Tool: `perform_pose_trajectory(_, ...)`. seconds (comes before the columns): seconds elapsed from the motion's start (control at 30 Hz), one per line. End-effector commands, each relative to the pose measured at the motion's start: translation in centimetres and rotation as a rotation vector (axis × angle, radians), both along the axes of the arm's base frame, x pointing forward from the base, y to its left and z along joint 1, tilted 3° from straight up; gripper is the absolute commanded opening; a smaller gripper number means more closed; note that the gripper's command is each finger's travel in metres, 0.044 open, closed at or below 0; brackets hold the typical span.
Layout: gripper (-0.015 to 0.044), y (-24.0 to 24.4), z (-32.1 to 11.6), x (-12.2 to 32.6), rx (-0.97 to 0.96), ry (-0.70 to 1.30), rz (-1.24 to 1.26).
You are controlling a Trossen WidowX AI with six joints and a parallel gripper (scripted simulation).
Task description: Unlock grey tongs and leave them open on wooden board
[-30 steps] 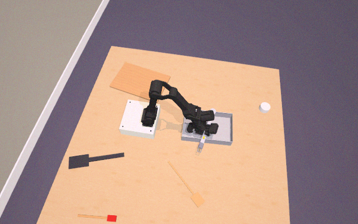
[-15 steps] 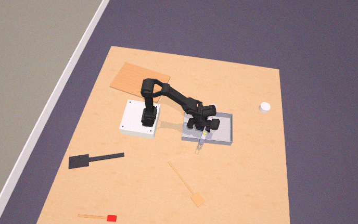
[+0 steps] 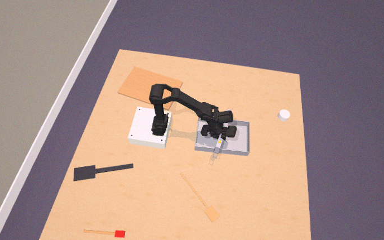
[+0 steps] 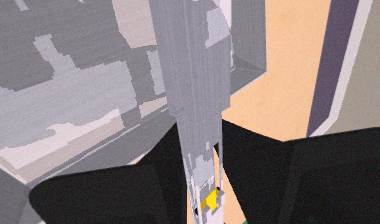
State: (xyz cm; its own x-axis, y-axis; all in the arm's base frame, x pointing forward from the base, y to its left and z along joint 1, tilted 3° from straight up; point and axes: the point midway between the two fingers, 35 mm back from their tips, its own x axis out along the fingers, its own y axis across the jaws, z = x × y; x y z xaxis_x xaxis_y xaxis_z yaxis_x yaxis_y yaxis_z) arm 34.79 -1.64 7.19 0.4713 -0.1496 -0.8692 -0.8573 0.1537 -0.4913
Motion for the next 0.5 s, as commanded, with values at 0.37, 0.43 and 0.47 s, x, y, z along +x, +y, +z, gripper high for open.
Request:
perform_pose_trajectory(0.37, -0.0150, -0.09, 0.01, 0.52, 0.002, 0.206, 0.096)
perform_pose_trajectory(0.43, -0.0150, -0.11, -0.02, 0.51, 0.005, 0.237, 0.109)
perform_pose_trajectory(0.47, -0.0150, -0.13, -0.02, 0.50, 0.006, 0.252, 0.116)
